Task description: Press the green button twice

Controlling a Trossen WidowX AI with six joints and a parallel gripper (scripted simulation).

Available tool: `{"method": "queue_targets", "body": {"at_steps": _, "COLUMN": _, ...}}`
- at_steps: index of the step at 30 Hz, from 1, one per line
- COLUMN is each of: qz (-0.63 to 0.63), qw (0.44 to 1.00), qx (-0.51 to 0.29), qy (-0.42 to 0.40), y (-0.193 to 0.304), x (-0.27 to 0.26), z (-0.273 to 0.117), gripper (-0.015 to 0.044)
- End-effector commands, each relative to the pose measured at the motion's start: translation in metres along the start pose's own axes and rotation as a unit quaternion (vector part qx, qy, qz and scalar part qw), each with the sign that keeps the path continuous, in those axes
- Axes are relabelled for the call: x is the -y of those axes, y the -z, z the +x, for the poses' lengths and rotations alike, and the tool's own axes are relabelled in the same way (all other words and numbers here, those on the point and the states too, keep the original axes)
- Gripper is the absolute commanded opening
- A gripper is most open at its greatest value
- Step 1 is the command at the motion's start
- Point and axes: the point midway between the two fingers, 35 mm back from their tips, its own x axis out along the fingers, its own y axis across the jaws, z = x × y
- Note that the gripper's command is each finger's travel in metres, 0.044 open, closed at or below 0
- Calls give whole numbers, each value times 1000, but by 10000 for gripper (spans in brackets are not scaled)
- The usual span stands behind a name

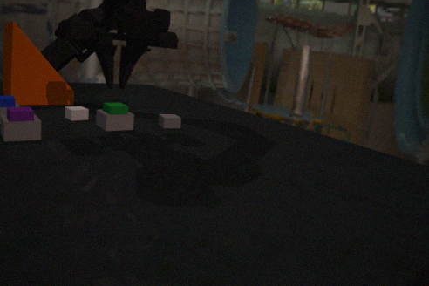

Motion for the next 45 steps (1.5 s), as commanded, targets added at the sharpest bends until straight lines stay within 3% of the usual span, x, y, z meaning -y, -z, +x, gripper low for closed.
{"method": "queue_targets", "body": {"at_steps": 1, "qz": 2, "qw": 1000, "qx": 1, "qy": -2, "y": 0, "x": -1, "z": 0, "gripper": 20}}
{"method": "queue_targets", "body": {"at_steps": 27, "qz": 1, "qw": 1000, "qx": 1, "qy": -3, "y": 0, "x": -1, "z": 35, "gripper": 20}}
{"method": "queue_targets", "body": {"at_steps": 45, "qz": -1, "qw": 1000, "qx": 3, "qy": 0, "y": -1, "x": 0, "z": 31, "gripper": 20}}
